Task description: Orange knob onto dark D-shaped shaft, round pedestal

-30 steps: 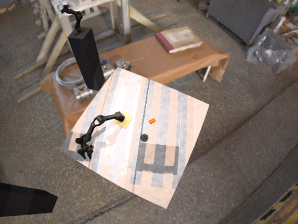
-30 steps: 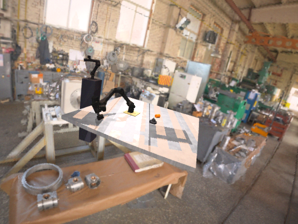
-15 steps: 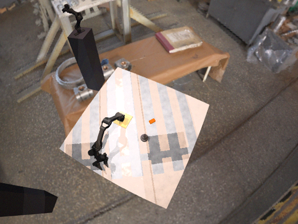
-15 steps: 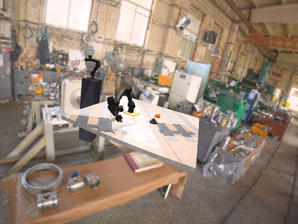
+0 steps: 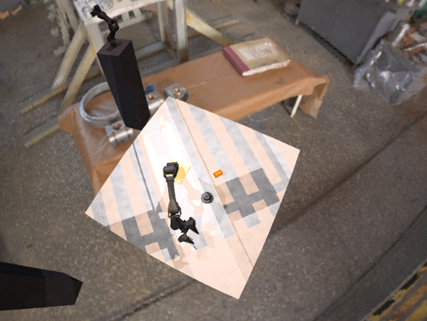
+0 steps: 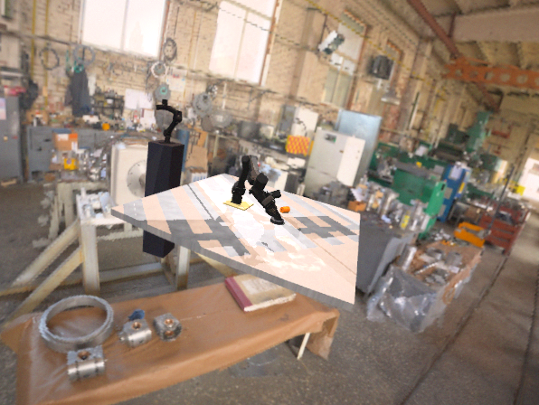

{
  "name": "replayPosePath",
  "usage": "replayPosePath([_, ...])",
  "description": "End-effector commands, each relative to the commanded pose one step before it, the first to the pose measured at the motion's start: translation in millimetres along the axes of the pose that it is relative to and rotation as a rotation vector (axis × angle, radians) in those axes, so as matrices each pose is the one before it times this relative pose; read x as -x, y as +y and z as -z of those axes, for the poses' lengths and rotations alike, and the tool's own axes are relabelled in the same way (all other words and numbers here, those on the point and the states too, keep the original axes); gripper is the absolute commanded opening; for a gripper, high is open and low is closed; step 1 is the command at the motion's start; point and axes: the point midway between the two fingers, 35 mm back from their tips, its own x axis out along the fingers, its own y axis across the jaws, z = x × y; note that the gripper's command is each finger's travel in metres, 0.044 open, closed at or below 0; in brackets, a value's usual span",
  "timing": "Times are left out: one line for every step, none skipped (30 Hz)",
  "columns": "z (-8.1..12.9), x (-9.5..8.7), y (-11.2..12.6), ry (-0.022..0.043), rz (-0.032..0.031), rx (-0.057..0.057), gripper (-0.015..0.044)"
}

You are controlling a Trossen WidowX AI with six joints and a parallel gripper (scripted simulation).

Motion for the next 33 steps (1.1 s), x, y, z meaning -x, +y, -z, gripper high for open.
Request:
replayPosePath([-53.45,-20.68,42.58,0.01961,-0.09534,-0.0358,0.0440])
replayPosePath([-14.71,-5.09,13.05,0.00353,-0.02433,-0.0085,0.0440])
replayPosePath([-13.94,-4.88,13.87,0.00960,-0.02818,-0.0045,0.0440])
replayPosePath([-13.43,-4.42,14.42,0.01283,-0.02959,-0.0019,0.0440])
replayPosePath([-13.11,-3.84,14.82,0.01417,-0.02951,-0.0003,0.0440])
replayPosePath([-12.79,-3.25,15.17,0.01511,-0.02908,0.0011,0.0440])
replayPosePath([-12.56,-2.67,15.64,0.01615,-0.02881,0.0025,0.0440])
replayPosePath([-12.20,-2.07,15.97,0.01706,-0.02825,0.0040,0.0440])
replayPosePath([-11.80,-1.46,16.26,0.01792,-0.02757,0.0055,0.0440])
replayPosePath([-11.39,-0.85,16.55,0.01878,-0.02687,0.0070,0.0440])
replayPosePath([-11.82,-0.02,16.52,0.01159,-0.02649,0.0093,0.0440])
replayPosePath([-11.46,0.43,16.86,0.01233,-0.02608,0.0104,0.0440])
replayPosePath([-11.07,0.89,17.17,0.01306,-0.02559,0.0116,0.0440])
replayPosePath([-10.51,1.33,17.31,0.01402,-0.02478,0.0126,0.0440])
replayPosePath([-9.77,1.75,17.51,0.01666,-0.02375,0.0136,0.0440])
replayPosePath([-9.06,2.22,17.72,0.01903,-0.02267,0.0148,0.0440])
replayPosePath([-8.47,2.76,18.06,0.02097,-0.02170,0.0163,0.0440])
replayPosePath([-7.36,3.18,17.64,0.02336,-0.01949,0.0172,0.0440])
replayPosePath([-6.18,3.55,16.95,0.02546,-0.01693,0.0180,0.0440])
replayPosePath([-5.30,3.98,16.49,0.02653,-0.01483,0.0191,0.0440])
replayPosePath([-5.45,5.16,17.16,0.02395,-0.01341,0.0251,0.0440])
replayPosePath([-4.96,5.83,17.44,0.02470,-0.01221,0.0272,0.0440])
replayPosePath([-4.29,6.30,17.11,0.02458,-0.01049,0.0285,0.0440])
replayPosePath([-3.62,6.74,16.74,0.02439,-0.00875,0.0297,0.0440])
replayPosePath([-2.96,7.14,16.34,0.02414,-0.00696,0.0309,0.0440])
replayPosePath([-2.30,7.51,15.90,0.02380,-0.00515,0.0320,0.0440])
replayPosePath([-1.39,6.95,13.95,0.02262,-0.00313,0.0288,0.0440])
replayPosePath([-0.24,6.53,13.09,0.02774,-0.00161,0.0247,0.0440])
replayPosePath([0.32,6.95,12.88,0.02782,0.00042,0.0263,0.0440])
replayPosePath([0.90,5.86,10.38,0.02530,0.00199,0.0213,0.0440])
replayPosePath([1.19,5.16,8.69,0.02261,0.00309,0.0185,0.0440])
replayPosePath([1.28,4.63,7.35,0.01944,0.00377,0.0166,0.0440])
replayPosePath([0.87,2.82,4.30,0.01151,0.00274,0.0102,0.0440])
